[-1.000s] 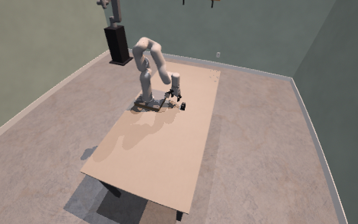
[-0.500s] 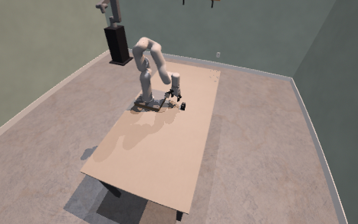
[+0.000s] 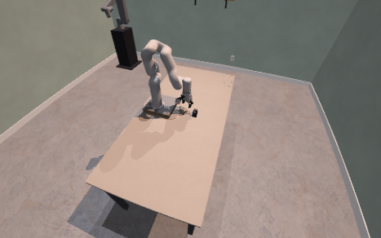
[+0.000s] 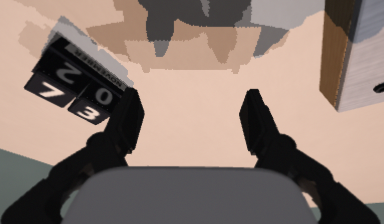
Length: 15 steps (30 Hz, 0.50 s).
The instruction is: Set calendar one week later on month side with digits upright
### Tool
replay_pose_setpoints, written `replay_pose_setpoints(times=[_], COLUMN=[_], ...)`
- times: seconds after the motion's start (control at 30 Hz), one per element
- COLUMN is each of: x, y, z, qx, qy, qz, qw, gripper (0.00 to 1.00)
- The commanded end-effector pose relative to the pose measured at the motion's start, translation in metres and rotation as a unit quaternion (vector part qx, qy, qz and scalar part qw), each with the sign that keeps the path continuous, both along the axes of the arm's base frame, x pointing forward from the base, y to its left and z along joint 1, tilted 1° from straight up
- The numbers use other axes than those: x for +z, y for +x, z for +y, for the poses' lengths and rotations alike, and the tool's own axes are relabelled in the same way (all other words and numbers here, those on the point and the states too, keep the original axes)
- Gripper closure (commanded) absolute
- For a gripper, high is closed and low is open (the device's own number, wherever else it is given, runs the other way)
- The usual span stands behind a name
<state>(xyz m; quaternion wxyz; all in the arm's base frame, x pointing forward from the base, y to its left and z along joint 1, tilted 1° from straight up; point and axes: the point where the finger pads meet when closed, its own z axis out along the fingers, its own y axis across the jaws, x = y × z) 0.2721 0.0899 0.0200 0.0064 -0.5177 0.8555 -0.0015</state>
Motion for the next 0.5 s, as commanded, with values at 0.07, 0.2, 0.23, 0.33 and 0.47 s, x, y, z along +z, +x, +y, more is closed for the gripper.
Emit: replay_pose_setpoints(times=[0.07, 0.2, 0.23, 0.33, 0.47], x=[0.001, 0.004, 0.006, 0.009, 0.011], y=[0.001, 0.001, 0.001, 0.001, 0.001], z=[0.000, 0.001, 0.001, 0.001, 0.001], qx=[0.000, 0.000, 0.000, 0.000, 0.000], qy=[0.000, 0.000, 0.000, 0.000, 0.000], qz=[-0.001, -0.001, -0.001, -0.001, -0.001], qw=[1.000, 1.000, 1.000, 1.000, 1.000], gripper=[0.00, 0.00, 0.00, 0.00, 0.00])
